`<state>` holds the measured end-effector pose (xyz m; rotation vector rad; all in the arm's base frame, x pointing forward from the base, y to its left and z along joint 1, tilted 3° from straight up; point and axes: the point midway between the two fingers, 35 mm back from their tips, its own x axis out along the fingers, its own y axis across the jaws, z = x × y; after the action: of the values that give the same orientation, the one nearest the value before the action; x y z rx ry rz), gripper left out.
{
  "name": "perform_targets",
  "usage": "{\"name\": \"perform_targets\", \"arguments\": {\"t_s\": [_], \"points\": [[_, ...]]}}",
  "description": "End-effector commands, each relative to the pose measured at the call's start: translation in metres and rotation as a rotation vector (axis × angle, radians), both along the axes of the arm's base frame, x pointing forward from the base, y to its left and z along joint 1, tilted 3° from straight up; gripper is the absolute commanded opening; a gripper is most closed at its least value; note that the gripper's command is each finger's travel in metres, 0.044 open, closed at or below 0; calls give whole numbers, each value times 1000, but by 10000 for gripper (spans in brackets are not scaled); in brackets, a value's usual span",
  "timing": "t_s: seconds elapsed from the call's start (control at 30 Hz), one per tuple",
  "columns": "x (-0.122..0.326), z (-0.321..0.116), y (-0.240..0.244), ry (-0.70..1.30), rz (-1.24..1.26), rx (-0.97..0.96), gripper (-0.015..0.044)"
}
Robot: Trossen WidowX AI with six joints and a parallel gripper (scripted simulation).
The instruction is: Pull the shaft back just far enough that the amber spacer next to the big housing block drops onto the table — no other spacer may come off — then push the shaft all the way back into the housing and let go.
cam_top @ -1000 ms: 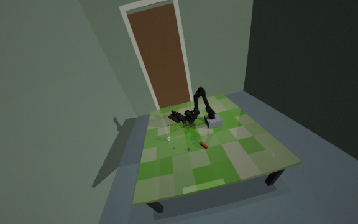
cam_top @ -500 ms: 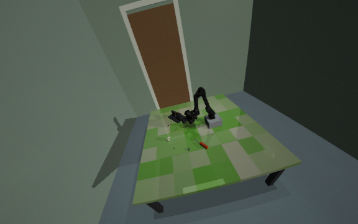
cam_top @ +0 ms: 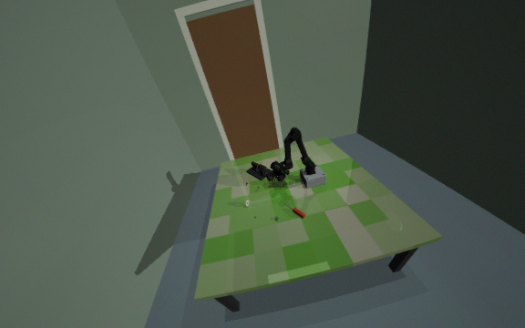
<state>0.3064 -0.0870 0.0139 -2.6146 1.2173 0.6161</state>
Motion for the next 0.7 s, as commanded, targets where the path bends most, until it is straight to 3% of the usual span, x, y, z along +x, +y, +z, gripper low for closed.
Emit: {"name": "perform_targets", "arguments": {"t_s": [0.0,0.67], "points": [[-1,0,1,-3,-2,3,0],[-2,0,2,-3,-2,3,0]]}}
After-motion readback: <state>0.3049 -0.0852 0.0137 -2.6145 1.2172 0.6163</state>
